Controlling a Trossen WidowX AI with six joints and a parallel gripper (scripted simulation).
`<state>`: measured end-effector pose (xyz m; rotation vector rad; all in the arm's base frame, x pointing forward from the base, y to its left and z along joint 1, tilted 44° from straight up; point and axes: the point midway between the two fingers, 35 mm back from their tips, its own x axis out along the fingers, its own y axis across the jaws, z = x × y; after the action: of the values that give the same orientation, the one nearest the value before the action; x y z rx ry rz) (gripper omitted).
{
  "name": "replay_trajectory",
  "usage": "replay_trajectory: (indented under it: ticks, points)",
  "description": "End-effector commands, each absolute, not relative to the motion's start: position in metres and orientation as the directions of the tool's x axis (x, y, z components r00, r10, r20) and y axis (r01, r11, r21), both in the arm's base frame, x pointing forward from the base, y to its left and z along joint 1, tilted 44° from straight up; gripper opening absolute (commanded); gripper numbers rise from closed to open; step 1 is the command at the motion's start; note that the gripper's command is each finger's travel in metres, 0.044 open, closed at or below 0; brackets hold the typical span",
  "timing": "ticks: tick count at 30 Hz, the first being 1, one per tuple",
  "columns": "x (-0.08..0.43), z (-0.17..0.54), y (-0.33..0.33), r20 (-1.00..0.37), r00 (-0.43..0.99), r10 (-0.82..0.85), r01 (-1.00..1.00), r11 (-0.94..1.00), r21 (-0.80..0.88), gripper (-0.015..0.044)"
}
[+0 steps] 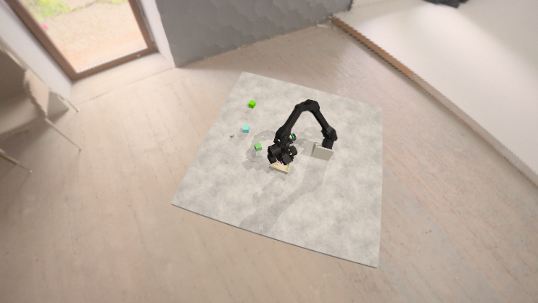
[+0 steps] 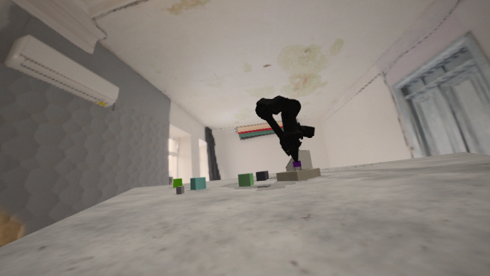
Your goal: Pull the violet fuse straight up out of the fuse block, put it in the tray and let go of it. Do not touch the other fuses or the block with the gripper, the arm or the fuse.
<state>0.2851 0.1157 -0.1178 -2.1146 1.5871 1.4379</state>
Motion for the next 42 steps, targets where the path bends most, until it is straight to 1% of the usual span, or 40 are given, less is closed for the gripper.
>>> replay_trajectory:
  ticks: [1, 2, 14, 15, 19, 42]
  points:
    - [0.283, -0.121, 0.111, -0.732, -0.007, -0.681, -0.796, -0.439, 0.417, 0.0]
    - [0.283, -0.121, 0.111, -0.732, -0.007, -0.681, -0.796, -0.439, 0.417, 0.0]
    - [0.285, -0.119, 0.114, -0.737, -0.01, -0.676, -0.801, -0.437, 0.411, 0.0315]
    - [0.285, -0.117, 0.116, -0.737, -0.009, -0.676, -0.8, -0.437, 0.411, 0.033]
    - [0.283, -0.092, 0.139, -0.734, -0.008, -0.679, -0.796, -0.44, 0.416, 0.033]
    - [0.282, -0.093, 0.136, -0.728, -0.009, -0.685, -0.792, -0.44, 0.423, 0.033]
